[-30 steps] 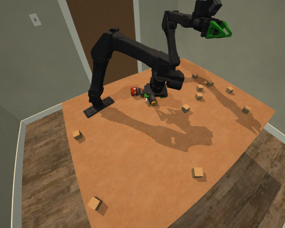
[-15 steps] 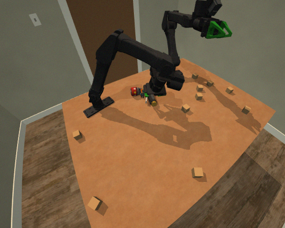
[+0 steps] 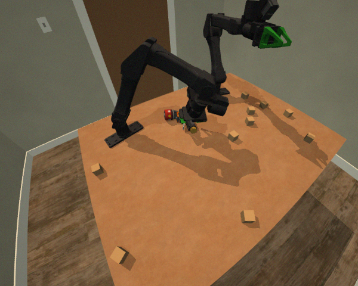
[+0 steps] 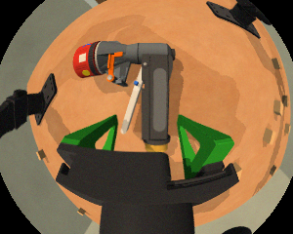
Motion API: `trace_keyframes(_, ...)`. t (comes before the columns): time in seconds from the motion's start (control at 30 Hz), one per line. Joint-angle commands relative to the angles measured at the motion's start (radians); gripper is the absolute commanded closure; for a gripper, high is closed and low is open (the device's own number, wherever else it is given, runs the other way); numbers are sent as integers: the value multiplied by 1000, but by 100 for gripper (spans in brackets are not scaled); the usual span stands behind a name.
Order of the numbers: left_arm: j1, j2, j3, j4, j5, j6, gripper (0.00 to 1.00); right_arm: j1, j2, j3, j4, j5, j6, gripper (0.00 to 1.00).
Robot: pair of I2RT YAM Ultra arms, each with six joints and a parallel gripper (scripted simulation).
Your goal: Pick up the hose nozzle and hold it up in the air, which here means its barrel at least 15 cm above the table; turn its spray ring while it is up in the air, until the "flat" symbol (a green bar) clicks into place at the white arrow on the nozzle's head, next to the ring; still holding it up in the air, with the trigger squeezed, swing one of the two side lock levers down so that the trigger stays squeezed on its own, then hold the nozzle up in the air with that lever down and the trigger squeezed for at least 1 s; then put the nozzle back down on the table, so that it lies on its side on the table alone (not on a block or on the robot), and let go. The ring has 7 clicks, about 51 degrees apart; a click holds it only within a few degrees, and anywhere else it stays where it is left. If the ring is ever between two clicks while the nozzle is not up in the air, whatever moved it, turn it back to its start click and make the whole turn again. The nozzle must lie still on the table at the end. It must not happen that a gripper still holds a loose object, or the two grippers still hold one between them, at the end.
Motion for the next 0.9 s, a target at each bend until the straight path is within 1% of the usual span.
trace_keyframes(0.0, 2, -2, 34, 18, 3, -6, 64, 13, -31, -35, 44, -18, 15, 22)
trace_keyframes(0.3, 2, -2, 34, 18, 3, -6, 64, 25, -34, -89, 106, -23, 31, 22)
trace_keyframes(0.4, 2, -2, 34, 18, 3, -6, 64, 30, -9, -105, 127, -24, 36, 22)
trace_keyframes(0.5, 2, -2, 34, 18, 3, -6, 64, 30, -9, -91, 108, -23, 33, 22)
trace_keyframes(0.53, 2, -2, 34, 18, 3, -6, 64, 30, -6, -119, 141, -25, 40, 22)
trace_keyframes(0.57, 2, -2, 34, 18, 3, -6, 64, 34, 9, -122, 139, -24, 39, 22)
trace_keyframes(0.6, 2, -2, 34, 18, 3, -6, 64, 25, -19, -117, 124, -23, 36, 22)
trace_keyframes(0.63, 2, -2, 34, 18, 3, -6, 64, 24, -5, -95, 114, -23, 36, 22)
trace_keyframes(0.67, 2, -2, 34, 18, 3, -6, 64, 24, -21, -75, 122, -23, 33, 22)
trace_keyframes(0.7, 2, -2, 34, 18, 3, -6, 64, 24, -31, -66, 120, -24, 35, 64)
trace_keyframes(0.87, 2, -2, 34, 18, 3, -6, 64, 25, -24, -75, 108, -23, 23, 64)
